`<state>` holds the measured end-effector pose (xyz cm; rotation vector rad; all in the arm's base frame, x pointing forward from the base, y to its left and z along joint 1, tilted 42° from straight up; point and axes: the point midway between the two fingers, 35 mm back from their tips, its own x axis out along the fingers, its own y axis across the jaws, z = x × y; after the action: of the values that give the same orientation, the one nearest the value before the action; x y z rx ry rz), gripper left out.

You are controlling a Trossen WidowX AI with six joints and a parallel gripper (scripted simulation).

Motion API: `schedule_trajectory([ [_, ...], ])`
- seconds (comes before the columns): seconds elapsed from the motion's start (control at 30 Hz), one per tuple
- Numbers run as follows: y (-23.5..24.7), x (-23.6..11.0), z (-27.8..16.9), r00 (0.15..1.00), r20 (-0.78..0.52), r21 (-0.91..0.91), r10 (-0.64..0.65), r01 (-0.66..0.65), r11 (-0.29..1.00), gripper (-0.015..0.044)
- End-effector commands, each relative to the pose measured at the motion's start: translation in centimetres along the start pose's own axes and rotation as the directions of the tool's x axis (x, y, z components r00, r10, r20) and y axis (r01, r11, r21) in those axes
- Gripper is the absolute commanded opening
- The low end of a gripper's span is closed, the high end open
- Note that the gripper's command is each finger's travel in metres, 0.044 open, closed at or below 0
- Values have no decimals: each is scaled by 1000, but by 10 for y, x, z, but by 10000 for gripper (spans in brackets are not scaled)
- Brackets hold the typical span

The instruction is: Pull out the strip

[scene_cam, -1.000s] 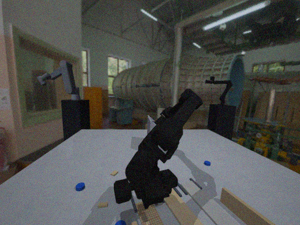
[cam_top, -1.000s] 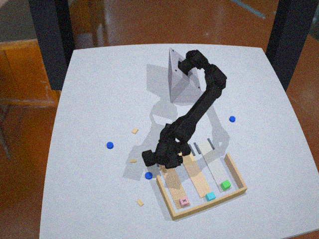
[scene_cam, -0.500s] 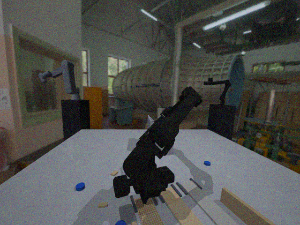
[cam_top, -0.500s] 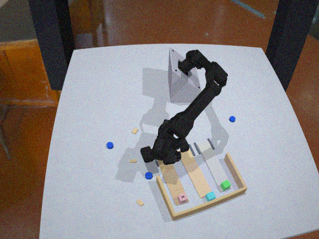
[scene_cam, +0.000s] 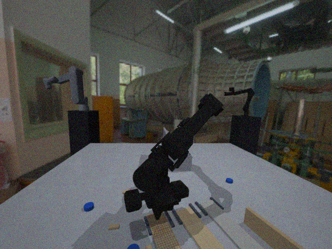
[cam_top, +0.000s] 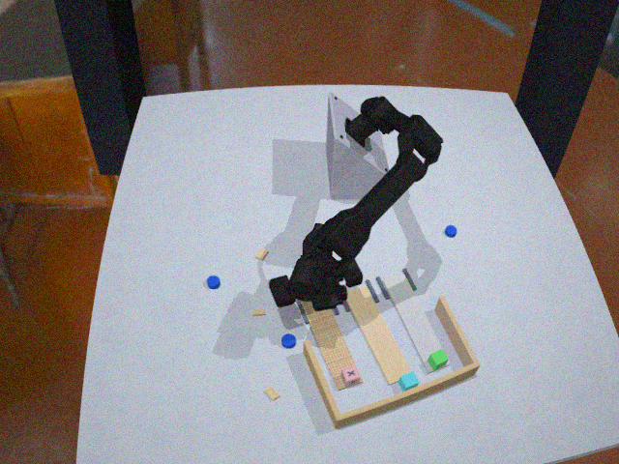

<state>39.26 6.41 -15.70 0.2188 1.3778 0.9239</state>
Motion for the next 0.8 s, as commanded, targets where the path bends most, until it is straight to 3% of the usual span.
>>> schedule_trajectory([
  [0.0,0,4,-12,1000,-17,5,-1,1,1000,0],
  [0.77,-1,3,-48,1000,-18,6,-1,1,1000,0],
])
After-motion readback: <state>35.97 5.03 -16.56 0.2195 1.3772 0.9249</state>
